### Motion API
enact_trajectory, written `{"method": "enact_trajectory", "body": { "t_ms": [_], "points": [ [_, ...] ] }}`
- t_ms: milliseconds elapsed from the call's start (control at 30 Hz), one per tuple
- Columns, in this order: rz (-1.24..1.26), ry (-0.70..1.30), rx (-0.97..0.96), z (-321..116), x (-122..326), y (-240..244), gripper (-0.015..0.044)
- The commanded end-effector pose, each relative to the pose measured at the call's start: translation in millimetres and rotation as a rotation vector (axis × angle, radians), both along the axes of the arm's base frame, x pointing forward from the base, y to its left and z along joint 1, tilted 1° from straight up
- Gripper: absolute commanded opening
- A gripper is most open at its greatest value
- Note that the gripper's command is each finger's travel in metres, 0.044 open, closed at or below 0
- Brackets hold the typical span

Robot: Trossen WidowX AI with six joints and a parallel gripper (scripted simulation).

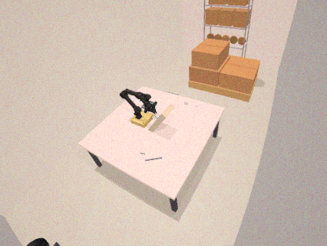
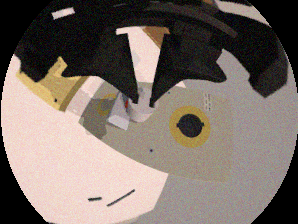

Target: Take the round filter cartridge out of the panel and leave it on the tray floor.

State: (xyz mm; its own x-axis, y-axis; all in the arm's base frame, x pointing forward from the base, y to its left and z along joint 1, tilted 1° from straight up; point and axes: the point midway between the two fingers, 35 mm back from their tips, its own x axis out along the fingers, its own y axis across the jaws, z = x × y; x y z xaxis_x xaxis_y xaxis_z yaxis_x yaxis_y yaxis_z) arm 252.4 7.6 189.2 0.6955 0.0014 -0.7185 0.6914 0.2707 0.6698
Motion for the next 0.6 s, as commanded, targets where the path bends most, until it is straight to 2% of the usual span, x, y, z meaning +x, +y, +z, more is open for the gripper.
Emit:
{"method": "enact_trajectory", "body": {
  "t_ms": [0, 567],
  "points": [
    [-0.001, 0.121, 0.006, 3.8, 3.8, 1.1, 0.0091],
    [-0.001, 0.141, 0.006, 4.3, 4.0, 1.1, 0.0091]
  ]
}}
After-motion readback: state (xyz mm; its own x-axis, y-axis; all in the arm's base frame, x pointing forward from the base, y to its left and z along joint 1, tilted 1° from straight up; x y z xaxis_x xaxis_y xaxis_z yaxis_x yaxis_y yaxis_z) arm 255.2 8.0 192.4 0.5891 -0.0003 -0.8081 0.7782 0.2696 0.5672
